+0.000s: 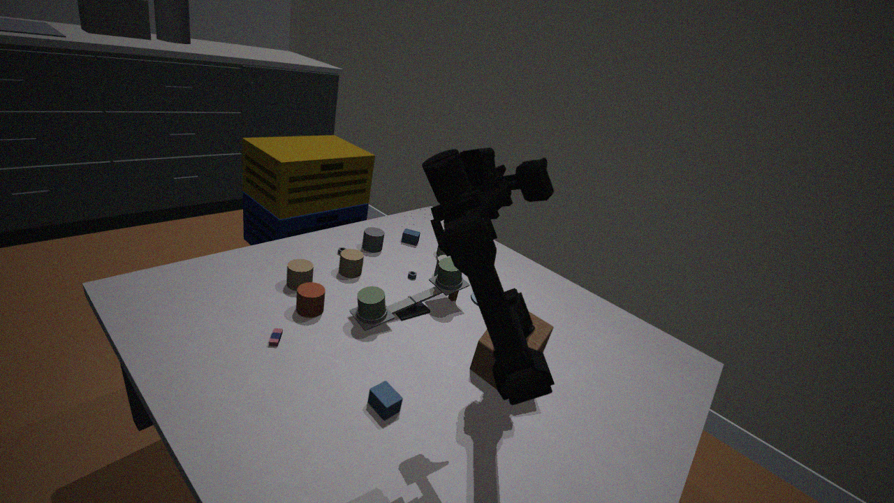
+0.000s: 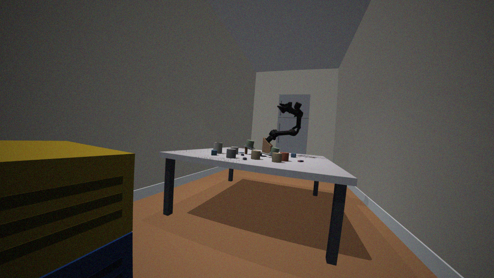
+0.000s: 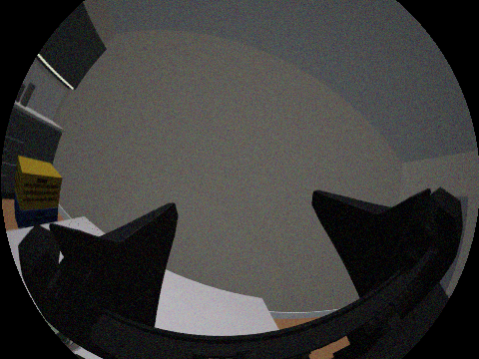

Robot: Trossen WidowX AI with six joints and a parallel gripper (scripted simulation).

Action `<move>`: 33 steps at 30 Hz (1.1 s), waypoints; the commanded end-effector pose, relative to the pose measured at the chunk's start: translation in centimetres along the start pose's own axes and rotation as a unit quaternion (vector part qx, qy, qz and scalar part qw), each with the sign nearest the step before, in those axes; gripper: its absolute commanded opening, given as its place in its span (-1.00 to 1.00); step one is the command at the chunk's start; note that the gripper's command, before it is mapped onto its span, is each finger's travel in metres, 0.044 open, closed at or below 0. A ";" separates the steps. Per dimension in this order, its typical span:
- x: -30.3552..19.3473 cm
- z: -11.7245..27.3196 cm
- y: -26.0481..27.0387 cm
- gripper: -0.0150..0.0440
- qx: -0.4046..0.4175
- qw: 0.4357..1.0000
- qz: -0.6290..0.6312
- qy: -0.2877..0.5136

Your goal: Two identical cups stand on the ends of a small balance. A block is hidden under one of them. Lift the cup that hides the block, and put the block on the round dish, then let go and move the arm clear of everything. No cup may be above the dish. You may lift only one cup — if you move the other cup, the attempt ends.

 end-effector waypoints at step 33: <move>-9.1 -5.9 21.8 1.00 0.555 0.820 0.048 0.127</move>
Point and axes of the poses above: the point midway between the two fingers, 35 mm back from their tips, its own z axis back along the fingers, its own y axis across the jaws, x = y × z, the point moved 3 cm from there along z, back along the fingers, and after that the axes turned 10 degrees about z, right-handed, at the moved point
